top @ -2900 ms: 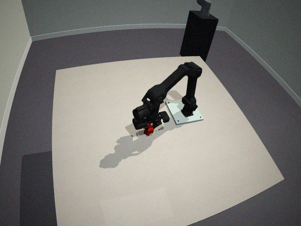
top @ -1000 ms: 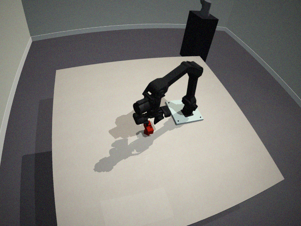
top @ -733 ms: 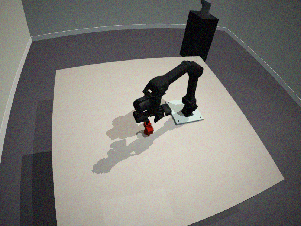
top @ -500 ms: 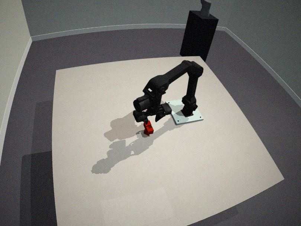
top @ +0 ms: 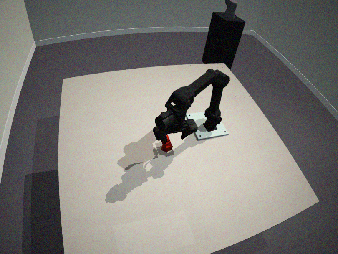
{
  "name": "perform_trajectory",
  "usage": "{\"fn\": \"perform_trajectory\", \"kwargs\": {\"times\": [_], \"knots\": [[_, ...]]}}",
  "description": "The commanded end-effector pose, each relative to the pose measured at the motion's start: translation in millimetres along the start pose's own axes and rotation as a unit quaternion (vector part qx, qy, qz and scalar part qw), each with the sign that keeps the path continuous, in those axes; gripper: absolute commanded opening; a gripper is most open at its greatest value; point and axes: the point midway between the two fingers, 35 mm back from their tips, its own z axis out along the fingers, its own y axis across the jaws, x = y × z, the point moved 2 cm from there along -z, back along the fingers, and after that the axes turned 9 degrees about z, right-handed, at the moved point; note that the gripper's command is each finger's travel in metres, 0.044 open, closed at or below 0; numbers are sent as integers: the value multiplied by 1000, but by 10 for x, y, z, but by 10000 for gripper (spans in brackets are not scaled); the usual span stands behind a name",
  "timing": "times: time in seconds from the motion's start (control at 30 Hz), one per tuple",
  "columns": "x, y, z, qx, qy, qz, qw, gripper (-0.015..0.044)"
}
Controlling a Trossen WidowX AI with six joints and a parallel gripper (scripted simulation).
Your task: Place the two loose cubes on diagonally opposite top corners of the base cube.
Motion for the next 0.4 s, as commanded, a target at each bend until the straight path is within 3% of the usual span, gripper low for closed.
{"fn": "perform_trajectory", "kwargs": {"times": [0.0,0.37], "knots": [[480,-303,-16,2,2,-10,1000,400],[660,-451,-21,3,3,-10,1000,400]]}}
